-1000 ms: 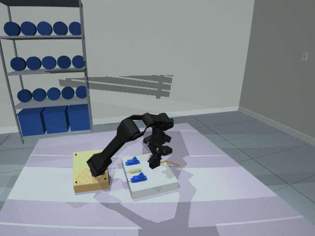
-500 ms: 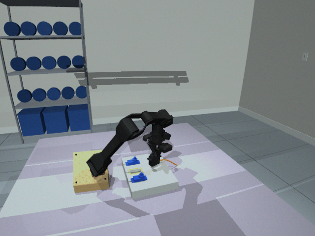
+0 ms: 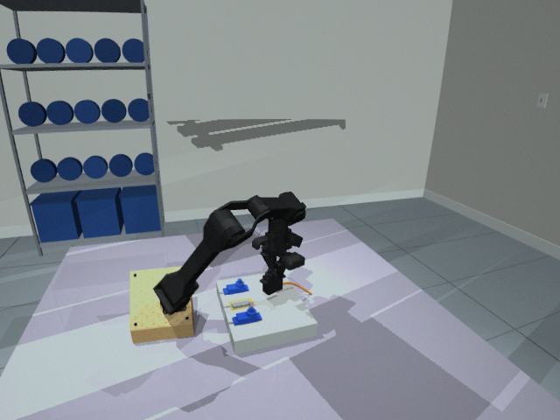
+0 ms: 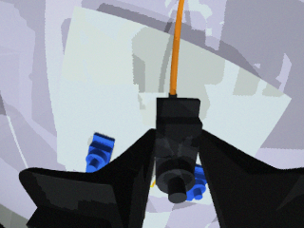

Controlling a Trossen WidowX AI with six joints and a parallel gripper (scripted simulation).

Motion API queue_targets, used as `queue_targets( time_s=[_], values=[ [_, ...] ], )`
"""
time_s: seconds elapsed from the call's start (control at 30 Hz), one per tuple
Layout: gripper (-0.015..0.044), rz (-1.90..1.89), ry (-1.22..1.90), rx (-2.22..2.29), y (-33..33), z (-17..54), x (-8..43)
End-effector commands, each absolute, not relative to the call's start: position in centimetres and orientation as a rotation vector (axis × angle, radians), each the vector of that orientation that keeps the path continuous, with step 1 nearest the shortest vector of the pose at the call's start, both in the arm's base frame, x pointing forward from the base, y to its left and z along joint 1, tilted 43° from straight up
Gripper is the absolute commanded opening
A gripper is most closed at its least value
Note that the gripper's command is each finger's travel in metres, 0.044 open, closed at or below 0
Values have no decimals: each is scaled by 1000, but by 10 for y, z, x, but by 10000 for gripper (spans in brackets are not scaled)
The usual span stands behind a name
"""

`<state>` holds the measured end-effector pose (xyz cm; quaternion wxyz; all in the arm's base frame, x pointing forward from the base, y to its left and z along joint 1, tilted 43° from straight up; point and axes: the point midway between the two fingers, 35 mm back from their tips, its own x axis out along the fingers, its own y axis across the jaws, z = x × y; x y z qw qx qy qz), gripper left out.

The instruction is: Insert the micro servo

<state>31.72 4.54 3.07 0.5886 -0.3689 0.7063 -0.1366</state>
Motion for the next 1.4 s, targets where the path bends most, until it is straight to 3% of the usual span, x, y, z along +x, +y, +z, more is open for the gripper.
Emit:
queue_targets(
  time_s=[0.0,0.57,1.37],
  values=[
    [0,-313,1637,-854,49,32,307],
    [0,-268,1654,-898,39,42,295],
    [0,452,1776,-1489,38,42,295]
  ],
)
